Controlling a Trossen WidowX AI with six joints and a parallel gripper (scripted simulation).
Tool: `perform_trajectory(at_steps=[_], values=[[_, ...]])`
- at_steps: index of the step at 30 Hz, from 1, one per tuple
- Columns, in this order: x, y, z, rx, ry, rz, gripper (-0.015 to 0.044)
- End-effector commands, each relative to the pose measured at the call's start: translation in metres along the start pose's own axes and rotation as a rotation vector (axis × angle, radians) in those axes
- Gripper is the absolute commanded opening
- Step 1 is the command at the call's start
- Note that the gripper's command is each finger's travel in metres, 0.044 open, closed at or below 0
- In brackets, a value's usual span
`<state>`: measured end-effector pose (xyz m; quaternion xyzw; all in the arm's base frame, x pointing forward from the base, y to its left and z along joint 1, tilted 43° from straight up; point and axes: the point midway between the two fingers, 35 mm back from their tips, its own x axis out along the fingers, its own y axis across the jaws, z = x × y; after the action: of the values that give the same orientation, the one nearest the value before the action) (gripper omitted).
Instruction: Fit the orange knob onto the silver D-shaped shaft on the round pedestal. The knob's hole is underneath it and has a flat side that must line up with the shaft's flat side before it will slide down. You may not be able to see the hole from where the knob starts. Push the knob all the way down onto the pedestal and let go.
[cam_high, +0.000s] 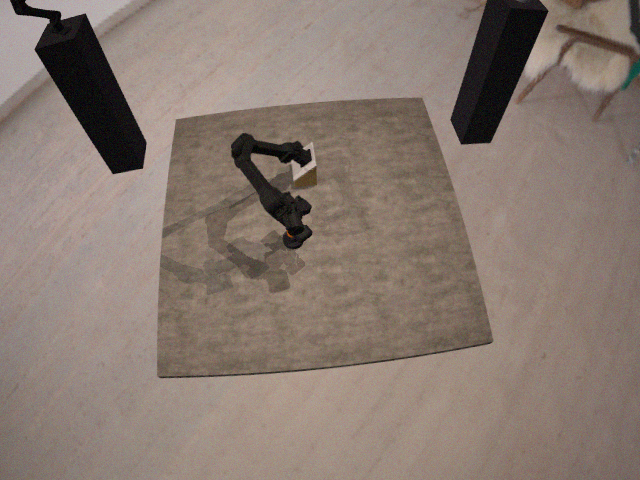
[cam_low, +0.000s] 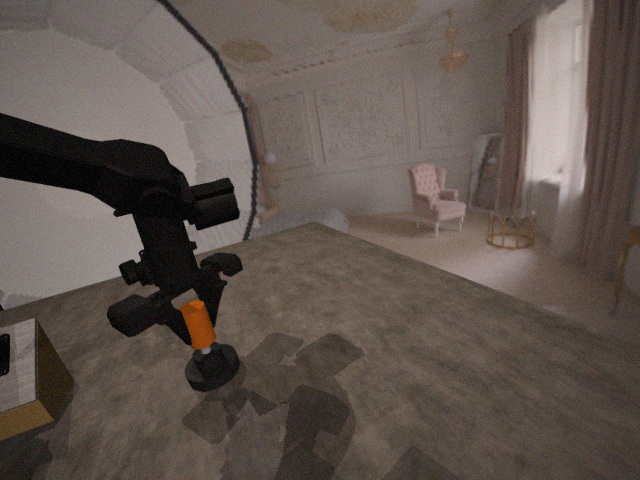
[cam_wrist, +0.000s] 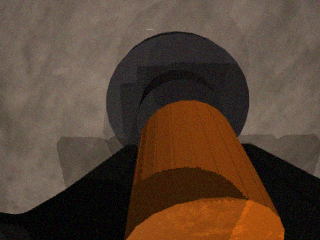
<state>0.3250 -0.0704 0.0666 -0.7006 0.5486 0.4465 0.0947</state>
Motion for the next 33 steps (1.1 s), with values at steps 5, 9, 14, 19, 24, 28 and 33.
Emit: perform_trajectory(at_steps=[5, 9, 14, 19, 24, 28, 33], values=[[0.0013, 0.0008, 0.0009, -0.018, 0.004, 0.000, 0.0000], [0.0011, 0.0019, 0.0020, -0.018, 0.004, 0.000, 0.0000], [0.0022, 0.0019, 0.0021, -0.018, 0.004, 0.000, 0.0000], [0.0032, 0.0011, 0.0011, -0.018, 0.004, 0.000, 0.0000], [0.0035, 0.0009, 0.0009, -0.018, 0.004, 0.000, 0.0000], [0.0037, 0.0009, 0.0009, -0.018, 0.004, 0.000, 0.0000], [0.0039, 0.0009, 0.0009, -0.032, 0.004, 0.000, 0.0000]])
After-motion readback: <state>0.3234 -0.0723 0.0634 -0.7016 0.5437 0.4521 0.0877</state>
